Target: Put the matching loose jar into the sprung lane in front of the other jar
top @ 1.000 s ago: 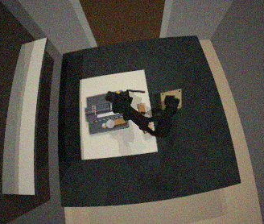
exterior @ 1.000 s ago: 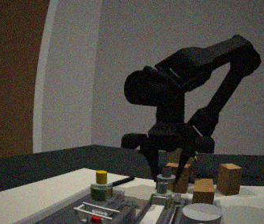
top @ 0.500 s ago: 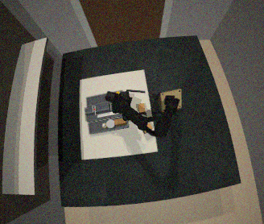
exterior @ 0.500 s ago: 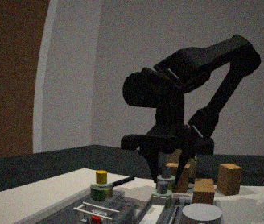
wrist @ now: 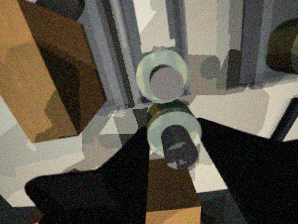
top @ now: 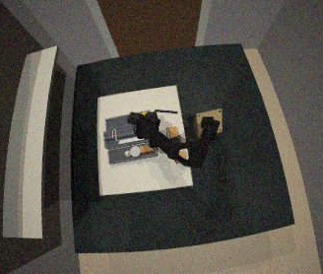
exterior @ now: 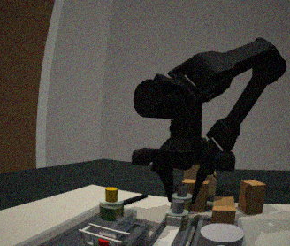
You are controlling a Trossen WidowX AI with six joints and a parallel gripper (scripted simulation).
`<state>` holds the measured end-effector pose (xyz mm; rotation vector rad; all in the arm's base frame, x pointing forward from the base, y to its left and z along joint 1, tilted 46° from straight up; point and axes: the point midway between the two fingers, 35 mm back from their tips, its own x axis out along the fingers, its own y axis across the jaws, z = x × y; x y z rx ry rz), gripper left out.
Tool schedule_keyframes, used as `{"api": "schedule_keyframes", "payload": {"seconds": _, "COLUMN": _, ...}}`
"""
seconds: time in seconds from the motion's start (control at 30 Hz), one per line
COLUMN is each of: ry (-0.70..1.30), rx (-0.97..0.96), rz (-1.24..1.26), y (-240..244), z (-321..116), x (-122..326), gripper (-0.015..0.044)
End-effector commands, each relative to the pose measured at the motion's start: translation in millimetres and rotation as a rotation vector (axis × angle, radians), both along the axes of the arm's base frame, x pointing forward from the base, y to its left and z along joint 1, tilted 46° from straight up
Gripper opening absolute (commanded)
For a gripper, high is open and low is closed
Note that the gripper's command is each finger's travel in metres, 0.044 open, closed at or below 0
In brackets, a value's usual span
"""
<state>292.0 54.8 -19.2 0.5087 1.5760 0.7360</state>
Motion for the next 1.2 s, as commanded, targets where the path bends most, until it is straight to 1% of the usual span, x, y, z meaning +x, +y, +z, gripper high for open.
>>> {"api": "schedule_keyframes", "payload": {"seconds": 0.0, "ry": -0.027, "rx": 0.004, "rz": -0.005, "y": 0.8, "z": 2.1, "x": 10.5, "gripper": 0.0}}
{"api": "schedule_keyframes", "payload": {"seconds": 1.17, "ry": -0.028, "rx": 0.004, "rz": -0.005, "y": 3.2, "z": 3.4, "x": 24.6, "gripper": 0.0}}
